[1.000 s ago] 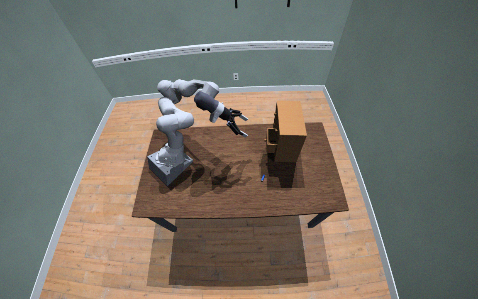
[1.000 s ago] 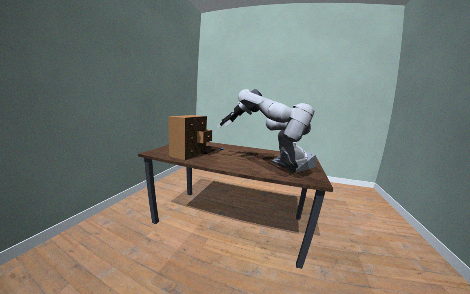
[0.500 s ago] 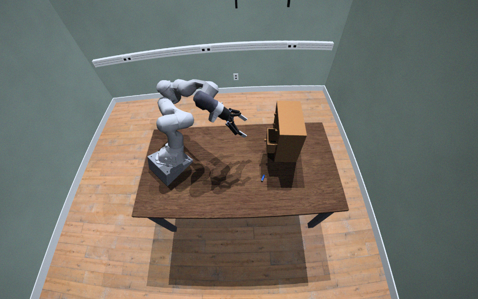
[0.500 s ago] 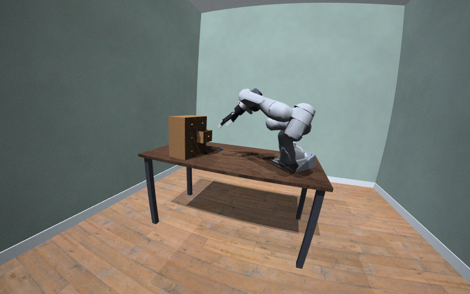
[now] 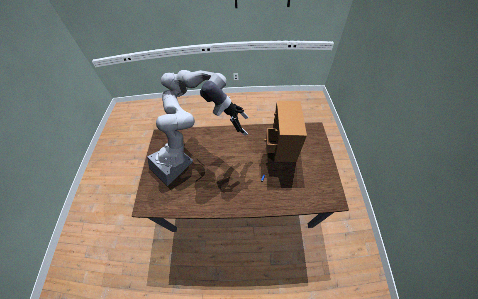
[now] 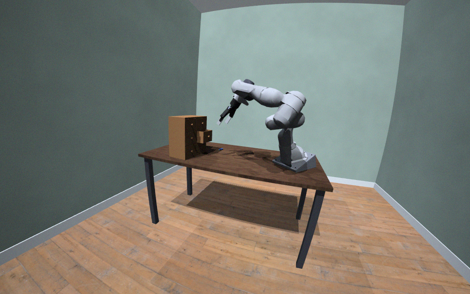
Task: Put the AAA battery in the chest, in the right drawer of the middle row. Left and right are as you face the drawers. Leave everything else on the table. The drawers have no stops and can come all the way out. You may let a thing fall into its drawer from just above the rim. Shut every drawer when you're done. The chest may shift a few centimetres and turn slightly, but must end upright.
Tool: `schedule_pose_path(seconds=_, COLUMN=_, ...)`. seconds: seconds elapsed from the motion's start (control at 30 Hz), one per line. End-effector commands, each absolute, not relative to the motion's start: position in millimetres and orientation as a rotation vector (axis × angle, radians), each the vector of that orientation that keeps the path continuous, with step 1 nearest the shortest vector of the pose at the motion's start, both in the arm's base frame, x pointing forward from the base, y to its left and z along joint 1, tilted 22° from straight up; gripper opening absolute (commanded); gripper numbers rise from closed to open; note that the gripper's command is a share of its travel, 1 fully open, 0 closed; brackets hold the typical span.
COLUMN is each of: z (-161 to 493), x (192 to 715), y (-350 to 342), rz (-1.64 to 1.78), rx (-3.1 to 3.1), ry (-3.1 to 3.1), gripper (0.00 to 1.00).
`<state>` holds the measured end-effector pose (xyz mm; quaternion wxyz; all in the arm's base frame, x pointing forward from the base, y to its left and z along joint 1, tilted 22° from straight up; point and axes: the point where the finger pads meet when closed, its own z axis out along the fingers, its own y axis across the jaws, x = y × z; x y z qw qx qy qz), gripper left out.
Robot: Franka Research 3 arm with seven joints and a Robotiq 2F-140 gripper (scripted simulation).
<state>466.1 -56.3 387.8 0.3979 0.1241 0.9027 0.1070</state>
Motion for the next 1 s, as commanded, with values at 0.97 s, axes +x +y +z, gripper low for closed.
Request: schedule_pose_path(seconds=0.97, z=400.4, x=453.1, y=-55.4, rz=0.42, rx=0.264, ry=2.844, gripper=1.0)
